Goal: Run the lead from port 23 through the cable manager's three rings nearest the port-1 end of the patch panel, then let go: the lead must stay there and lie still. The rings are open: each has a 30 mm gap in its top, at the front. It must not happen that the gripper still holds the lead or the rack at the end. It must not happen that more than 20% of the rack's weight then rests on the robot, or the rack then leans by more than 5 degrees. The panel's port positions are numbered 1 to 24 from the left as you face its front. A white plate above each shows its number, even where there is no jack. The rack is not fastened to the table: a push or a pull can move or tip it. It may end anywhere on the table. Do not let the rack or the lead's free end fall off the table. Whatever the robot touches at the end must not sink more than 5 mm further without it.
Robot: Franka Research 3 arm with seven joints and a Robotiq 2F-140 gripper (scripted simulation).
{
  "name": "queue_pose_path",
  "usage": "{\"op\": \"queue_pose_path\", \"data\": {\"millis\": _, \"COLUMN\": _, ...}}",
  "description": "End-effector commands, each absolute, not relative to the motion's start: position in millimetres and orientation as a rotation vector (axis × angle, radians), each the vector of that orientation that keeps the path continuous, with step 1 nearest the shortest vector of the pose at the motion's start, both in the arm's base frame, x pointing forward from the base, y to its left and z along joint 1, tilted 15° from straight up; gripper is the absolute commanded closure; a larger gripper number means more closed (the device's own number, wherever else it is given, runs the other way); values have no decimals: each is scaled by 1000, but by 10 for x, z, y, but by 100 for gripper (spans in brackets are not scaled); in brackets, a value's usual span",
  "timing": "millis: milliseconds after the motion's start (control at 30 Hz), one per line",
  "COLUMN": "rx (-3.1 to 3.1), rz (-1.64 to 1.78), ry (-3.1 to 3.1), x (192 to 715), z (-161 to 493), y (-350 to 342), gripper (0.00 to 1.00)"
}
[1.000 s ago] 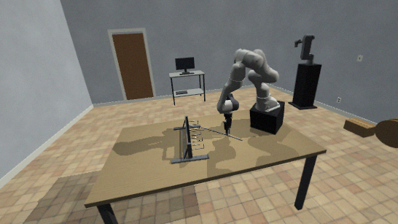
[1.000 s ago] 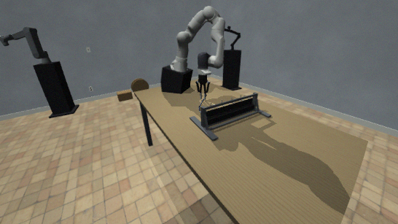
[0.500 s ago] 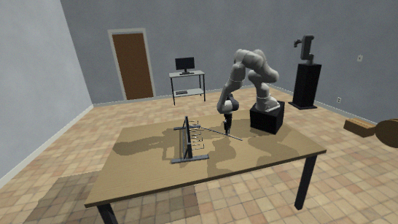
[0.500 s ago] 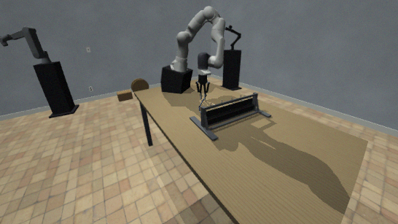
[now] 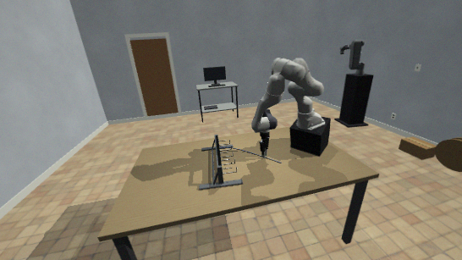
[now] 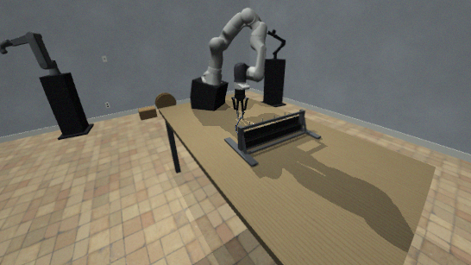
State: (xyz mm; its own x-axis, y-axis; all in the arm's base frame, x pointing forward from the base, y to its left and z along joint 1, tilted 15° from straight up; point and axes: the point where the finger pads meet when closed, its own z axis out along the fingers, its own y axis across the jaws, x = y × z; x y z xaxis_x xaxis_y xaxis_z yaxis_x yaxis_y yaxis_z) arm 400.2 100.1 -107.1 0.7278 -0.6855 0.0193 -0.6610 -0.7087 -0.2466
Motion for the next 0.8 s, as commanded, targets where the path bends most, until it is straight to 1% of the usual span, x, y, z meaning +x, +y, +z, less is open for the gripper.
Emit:
{"op": "queue_pose_path", "data": {"millis": 0, "rx": -2709, "rz": -161, "ry": 1059, "x": 4004, "z": -1080, "y": 1025, "gripper": 80}}
{"op": "queue_pose_path", "data": {"millis": 767, "rx": -2709, "rz": -161, "ry": 1059, "x": 4012, "z": -1119, "y": 1032, "gripper": 80}}
